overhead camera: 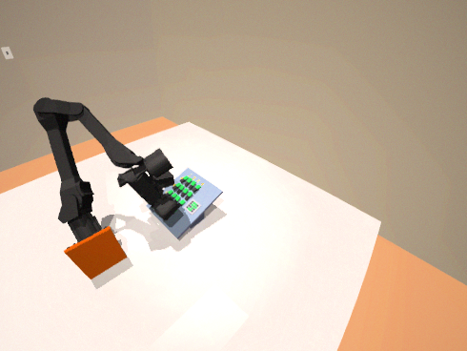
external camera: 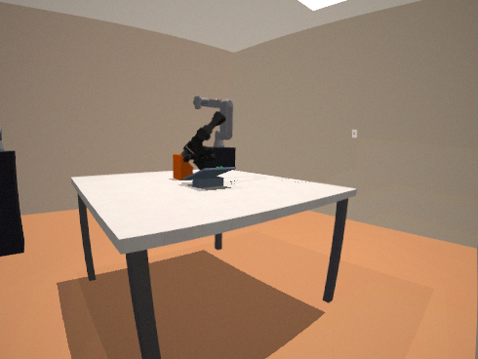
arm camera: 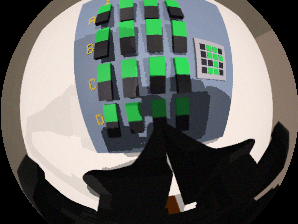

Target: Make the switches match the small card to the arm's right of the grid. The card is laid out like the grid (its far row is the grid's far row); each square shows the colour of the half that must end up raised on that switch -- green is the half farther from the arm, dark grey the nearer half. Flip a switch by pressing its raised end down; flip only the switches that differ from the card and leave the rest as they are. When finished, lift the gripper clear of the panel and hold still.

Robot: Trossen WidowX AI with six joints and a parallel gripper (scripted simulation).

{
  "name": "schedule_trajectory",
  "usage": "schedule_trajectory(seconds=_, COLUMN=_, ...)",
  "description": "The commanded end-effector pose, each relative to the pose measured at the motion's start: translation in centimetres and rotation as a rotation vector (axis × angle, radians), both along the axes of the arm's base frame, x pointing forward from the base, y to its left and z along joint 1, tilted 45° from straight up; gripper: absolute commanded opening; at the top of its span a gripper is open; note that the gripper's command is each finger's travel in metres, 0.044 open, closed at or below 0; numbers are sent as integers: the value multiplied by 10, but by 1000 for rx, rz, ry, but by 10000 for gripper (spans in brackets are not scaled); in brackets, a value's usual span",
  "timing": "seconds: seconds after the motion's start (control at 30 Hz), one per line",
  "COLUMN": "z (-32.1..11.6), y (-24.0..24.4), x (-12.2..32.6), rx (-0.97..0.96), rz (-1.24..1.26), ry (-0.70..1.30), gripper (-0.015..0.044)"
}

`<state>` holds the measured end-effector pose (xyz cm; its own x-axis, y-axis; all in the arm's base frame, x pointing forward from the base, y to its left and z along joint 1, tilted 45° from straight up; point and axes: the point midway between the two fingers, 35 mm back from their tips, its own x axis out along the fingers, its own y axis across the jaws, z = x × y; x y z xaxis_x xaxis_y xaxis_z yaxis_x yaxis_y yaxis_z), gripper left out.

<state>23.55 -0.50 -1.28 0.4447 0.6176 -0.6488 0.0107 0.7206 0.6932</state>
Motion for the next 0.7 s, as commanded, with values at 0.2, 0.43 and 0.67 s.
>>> schedule_trajectory(seconds=0.2, z=-1, y=1, x=-2, rx=5, rz=-4, ry=10, gripper=0)
schedule_trajectory(seconds=0.43, z=-2, y=1, x=-1, rx=6, rz=-4, ry=10, gripper=0)
schedule_trajectory(seconds=0.67, z=-3, y=2, x=-1, rx=6, rz=-4, ry=10, gripper=0)
